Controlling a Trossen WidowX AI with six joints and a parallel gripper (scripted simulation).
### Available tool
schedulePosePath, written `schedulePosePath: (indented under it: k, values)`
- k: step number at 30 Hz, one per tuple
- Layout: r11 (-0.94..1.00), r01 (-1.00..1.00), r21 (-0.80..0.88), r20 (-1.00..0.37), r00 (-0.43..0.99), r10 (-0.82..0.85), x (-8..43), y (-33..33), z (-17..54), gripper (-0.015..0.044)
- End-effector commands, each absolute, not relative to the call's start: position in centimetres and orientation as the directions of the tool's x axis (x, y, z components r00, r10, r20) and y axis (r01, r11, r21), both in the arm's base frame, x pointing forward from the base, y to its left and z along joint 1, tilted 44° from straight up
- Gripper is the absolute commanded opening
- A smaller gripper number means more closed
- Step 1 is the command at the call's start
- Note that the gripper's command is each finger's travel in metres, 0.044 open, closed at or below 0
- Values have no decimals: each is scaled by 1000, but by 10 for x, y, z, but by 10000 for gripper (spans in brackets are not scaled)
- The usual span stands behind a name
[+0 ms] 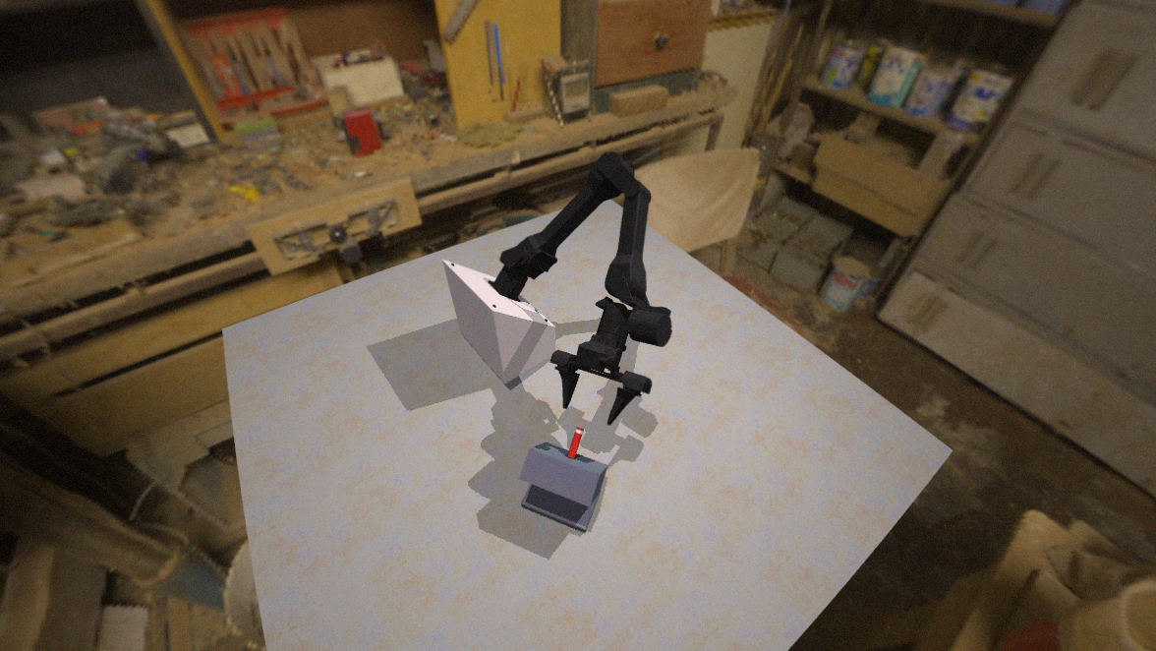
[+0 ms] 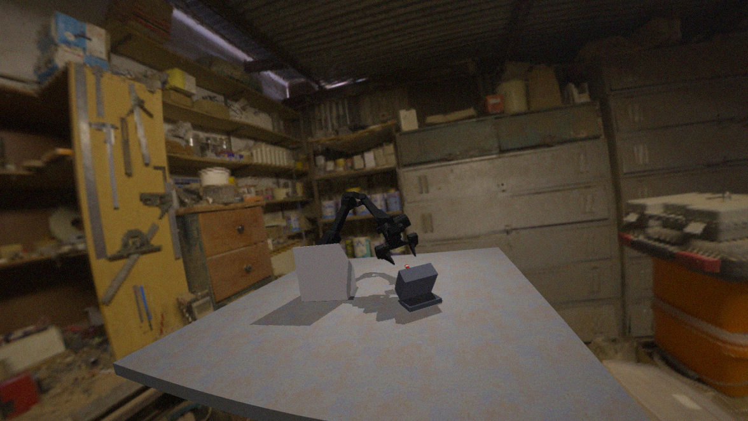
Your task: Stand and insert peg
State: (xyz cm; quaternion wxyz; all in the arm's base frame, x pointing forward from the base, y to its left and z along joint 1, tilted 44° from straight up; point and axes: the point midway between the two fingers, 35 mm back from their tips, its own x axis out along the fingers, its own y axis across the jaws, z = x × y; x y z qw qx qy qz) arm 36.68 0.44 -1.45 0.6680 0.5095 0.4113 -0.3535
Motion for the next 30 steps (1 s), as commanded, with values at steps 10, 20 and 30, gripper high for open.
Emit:
schedulePosePath:
  k: [10,20,30]
  values:
    - [228,891,391,-908,414,-59,360,5,2,440]
    - [229,892,390,-909,412,-59,355,6,11,440]
    - [229,892,389,-909,412,-59,350,7,22,440]
